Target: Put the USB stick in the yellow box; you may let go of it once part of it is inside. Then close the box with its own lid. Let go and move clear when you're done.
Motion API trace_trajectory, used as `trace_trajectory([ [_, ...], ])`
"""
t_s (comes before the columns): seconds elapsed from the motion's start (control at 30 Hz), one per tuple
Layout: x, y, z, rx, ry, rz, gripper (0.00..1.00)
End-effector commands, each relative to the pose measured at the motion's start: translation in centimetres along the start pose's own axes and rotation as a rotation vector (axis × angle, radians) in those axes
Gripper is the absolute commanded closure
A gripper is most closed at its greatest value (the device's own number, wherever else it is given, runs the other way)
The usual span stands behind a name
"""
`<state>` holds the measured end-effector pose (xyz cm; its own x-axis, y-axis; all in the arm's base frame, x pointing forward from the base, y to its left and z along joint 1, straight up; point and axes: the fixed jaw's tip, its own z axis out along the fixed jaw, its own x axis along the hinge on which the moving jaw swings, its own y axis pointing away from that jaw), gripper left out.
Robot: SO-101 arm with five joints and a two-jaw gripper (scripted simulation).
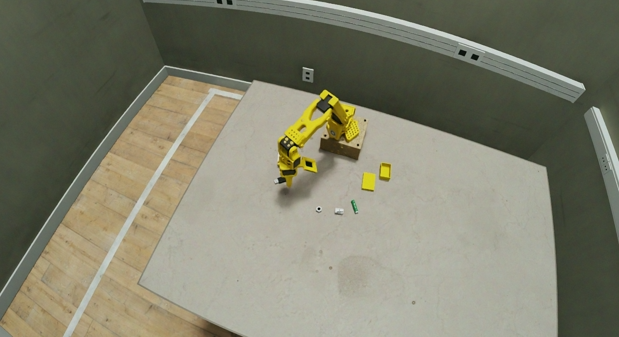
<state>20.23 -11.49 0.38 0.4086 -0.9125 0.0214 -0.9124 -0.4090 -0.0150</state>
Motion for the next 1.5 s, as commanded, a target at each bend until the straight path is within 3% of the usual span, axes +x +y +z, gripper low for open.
trace_trajectory([
  [0.0,0.6,0.8,0.3,-0.012,-0.019,-0.054,0.79],
  [0.7,2.5,3.0,0.3,-0.011,-0.02,-0.214,0.8],
  [1.47,2.9,3.4,0.4,-0.011,-0.02,-0.245,0.8],
])
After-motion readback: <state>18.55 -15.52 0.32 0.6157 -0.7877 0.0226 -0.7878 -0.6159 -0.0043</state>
